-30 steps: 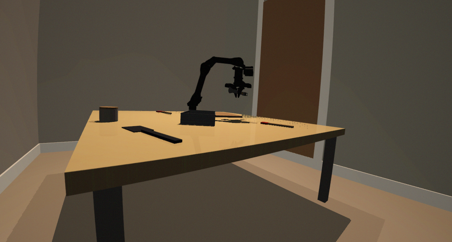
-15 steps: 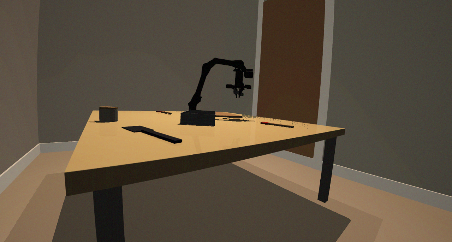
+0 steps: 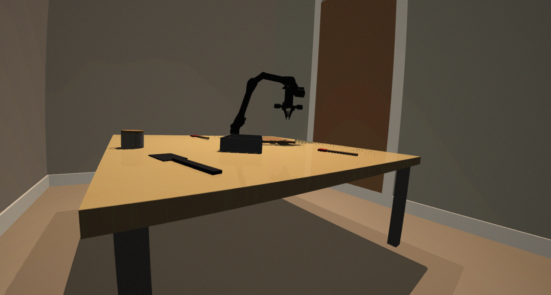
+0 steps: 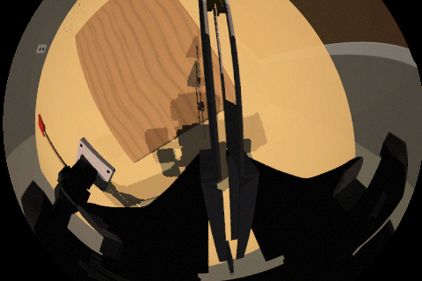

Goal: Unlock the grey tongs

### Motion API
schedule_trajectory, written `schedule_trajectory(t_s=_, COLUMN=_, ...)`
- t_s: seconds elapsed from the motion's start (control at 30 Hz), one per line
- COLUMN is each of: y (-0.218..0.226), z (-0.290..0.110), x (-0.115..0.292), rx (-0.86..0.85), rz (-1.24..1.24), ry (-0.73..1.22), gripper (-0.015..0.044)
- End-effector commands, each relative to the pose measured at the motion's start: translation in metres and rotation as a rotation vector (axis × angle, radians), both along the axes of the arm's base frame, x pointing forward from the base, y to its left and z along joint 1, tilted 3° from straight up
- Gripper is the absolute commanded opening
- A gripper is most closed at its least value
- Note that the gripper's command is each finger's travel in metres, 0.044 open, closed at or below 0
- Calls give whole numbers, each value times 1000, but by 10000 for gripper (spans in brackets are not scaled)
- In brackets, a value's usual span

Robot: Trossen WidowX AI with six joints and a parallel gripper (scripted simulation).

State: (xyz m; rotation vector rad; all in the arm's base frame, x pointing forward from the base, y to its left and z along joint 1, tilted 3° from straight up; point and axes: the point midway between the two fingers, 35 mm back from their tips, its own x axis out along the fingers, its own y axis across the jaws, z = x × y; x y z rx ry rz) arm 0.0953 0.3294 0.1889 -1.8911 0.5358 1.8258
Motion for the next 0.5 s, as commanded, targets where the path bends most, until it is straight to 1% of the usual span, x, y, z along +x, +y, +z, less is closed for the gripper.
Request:
schedule_trajectory(t_s=0.0, y=6, z=-1, x=-19, rx=-2, rz=48, ry=-4, gripper=-150)
schedule_trajectory(t_s=0.47, y=16, z=-5, x=-102, rx=-14, rz=274, ry=-5, gripper=-150)
